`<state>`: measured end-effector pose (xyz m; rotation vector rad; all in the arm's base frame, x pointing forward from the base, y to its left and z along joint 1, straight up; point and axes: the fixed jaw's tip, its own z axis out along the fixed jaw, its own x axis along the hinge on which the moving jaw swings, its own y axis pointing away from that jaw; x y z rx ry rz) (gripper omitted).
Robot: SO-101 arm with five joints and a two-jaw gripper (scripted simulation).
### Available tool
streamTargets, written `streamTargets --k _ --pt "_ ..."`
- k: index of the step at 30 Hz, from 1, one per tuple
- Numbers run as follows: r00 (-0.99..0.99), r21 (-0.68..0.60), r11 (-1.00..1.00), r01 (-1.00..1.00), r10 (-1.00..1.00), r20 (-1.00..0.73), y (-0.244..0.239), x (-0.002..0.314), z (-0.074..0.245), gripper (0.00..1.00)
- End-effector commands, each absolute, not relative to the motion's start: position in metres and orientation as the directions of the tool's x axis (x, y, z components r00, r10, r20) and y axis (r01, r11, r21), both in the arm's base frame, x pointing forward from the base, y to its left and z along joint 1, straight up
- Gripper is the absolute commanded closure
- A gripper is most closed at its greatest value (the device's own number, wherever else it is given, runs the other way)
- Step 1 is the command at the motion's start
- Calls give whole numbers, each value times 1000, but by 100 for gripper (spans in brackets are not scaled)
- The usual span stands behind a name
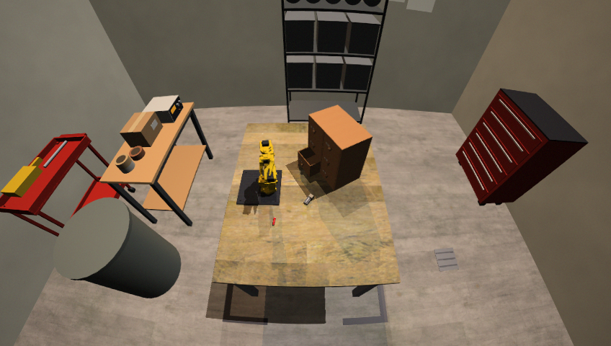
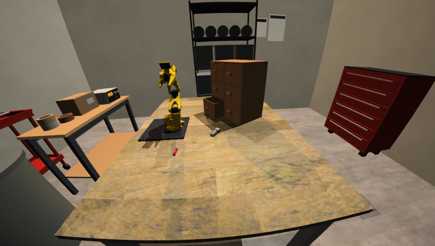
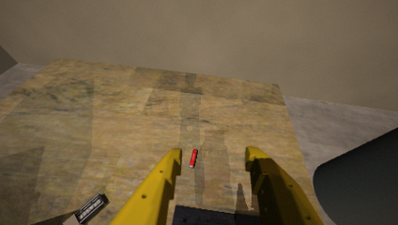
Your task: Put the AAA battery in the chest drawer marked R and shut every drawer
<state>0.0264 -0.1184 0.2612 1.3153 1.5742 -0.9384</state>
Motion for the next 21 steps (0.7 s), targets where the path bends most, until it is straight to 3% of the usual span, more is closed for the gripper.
streamTargets --k 1,7,21 --pt "-74 -20 156 988 350 -934 -119 26 261 81" --pt "-67 2 147 989 461 -885 -138 29 250 81" --pt "-25 56 69 996 822 -569 -200 38 183 81"
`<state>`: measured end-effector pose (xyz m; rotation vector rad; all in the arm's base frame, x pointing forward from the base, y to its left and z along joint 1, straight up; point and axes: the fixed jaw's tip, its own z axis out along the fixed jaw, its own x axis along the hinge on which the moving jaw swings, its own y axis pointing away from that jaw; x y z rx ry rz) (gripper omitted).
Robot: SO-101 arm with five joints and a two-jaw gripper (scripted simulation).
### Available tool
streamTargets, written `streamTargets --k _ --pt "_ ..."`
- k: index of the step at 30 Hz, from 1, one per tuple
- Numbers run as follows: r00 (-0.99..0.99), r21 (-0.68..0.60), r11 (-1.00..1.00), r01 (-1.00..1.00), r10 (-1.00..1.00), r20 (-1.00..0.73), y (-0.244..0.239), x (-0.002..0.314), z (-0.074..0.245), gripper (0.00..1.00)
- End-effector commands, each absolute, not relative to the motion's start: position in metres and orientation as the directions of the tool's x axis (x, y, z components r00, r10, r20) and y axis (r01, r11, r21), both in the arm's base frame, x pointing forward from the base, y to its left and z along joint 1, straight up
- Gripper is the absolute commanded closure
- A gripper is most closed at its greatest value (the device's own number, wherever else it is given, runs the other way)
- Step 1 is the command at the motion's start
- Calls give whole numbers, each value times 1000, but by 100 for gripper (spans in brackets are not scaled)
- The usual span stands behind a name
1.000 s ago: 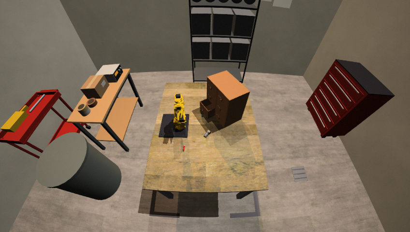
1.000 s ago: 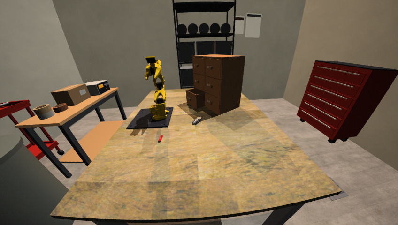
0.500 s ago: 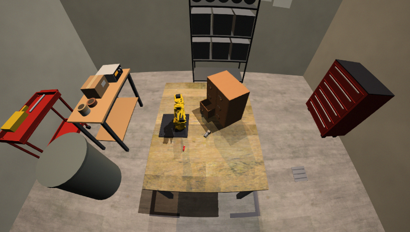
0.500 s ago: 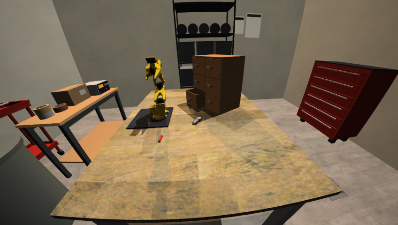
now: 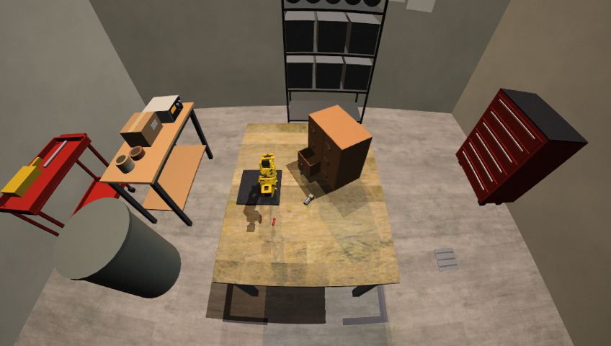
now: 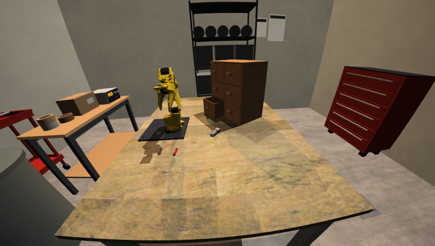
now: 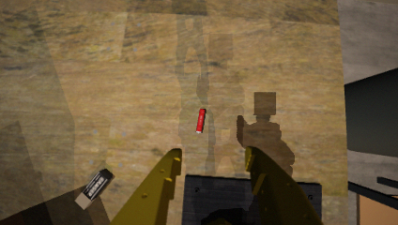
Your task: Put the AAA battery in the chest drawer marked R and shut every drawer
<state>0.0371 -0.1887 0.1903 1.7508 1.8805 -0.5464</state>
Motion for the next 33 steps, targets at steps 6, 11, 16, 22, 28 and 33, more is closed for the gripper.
streamTargets --k 6,11,16,22,28,33 --pt "6 52 14 999 934 -358 -216 40 138 81" --pt "37 31 -32 999 985 -168 -221 41 97 81" --pt "67 3 -67 998 998 -13 -218 40 63 81" --pt "69 0 -69 998 998 0 -218 40 60 81" --pt "69 0 -69 998 998 0 -218 40 60 81" --pt "69 0 -69 998 998 0 -218 40 60 81"
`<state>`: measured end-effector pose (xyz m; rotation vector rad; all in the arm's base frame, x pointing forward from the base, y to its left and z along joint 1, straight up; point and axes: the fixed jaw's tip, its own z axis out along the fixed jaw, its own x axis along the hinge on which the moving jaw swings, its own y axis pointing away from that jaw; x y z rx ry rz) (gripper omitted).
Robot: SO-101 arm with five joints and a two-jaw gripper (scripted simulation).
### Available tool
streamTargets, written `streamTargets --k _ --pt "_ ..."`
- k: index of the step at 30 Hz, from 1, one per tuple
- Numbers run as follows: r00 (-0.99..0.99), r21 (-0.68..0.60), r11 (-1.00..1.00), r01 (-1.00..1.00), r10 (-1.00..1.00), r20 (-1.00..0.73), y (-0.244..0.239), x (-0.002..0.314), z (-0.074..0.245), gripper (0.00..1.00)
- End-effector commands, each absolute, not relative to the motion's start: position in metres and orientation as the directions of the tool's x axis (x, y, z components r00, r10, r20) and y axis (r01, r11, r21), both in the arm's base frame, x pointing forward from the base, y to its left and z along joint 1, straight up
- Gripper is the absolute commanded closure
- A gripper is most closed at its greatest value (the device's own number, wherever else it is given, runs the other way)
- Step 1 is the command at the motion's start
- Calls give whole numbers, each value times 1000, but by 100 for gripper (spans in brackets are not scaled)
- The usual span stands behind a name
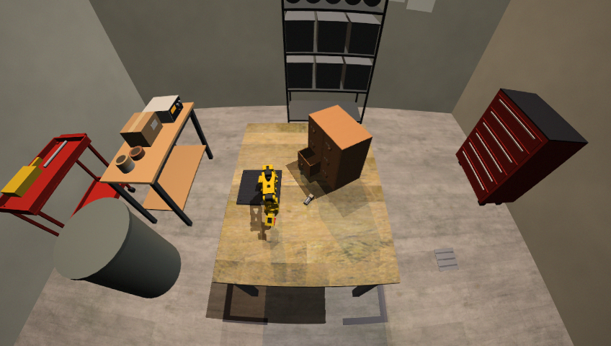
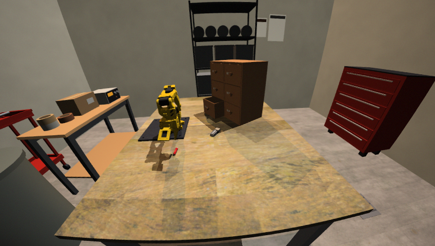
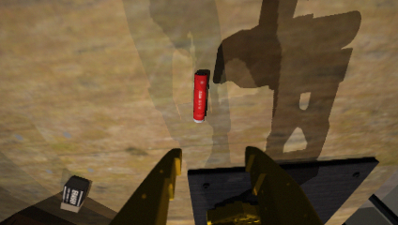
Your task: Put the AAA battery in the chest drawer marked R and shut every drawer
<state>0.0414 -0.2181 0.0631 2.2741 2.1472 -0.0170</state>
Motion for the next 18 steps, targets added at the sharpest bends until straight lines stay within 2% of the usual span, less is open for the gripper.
streamTargets --k 1,18 --pt "69 0 -69 998 998 0 -218 40 60 81" --pt "69 0 -69 998 998 0 -218 40 45 81"
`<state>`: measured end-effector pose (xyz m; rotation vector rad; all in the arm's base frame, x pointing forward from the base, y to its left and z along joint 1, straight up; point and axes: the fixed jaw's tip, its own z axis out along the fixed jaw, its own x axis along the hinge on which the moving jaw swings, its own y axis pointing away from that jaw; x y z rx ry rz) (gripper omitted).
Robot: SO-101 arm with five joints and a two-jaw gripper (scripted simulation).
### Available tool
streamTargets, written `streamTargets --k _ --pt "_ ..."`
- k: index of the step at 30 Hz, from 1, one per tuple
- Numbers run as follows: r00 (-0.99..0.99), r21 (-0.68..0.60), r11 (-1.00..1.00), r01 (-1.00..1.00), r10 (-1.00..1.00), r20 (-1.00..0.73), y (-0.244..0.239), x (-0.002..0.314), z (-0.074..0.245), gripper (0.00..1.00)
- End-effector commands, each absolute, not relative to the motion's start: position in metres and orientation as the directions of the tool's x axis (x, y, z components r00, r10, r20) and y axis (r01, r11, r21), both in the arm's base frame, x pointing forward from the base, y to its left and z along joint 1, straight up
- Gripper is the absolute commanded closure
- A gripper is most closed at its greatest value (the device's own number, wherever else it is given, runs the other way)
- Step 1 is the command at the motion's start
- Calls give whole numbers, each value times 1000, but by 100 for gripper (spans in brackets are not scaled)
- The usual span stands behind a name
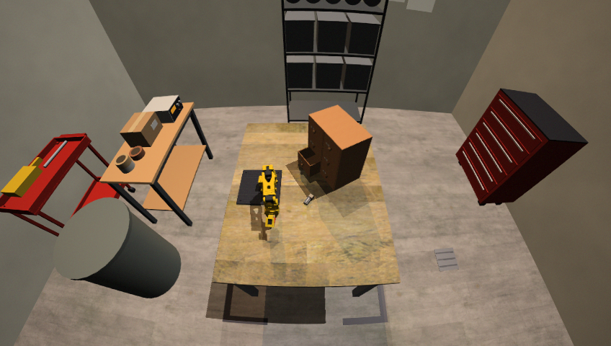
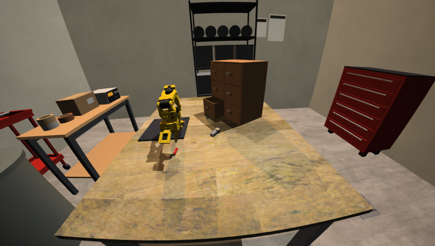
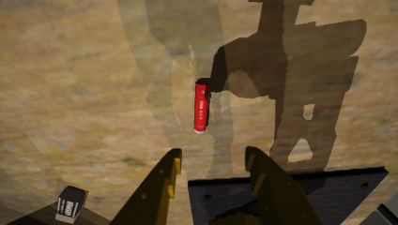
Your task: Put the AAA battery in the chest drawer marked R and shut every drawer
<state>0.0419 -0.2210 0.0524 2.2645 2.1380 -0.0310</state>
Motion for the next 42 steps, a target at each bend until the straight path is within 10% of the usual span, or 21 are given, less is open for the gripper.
streamTargets --k 1,42 --pt "69 0 -69 998 998 0 -218 40 45 81" --pt "69 0 -69 998 998 0 -214 39 39 81"
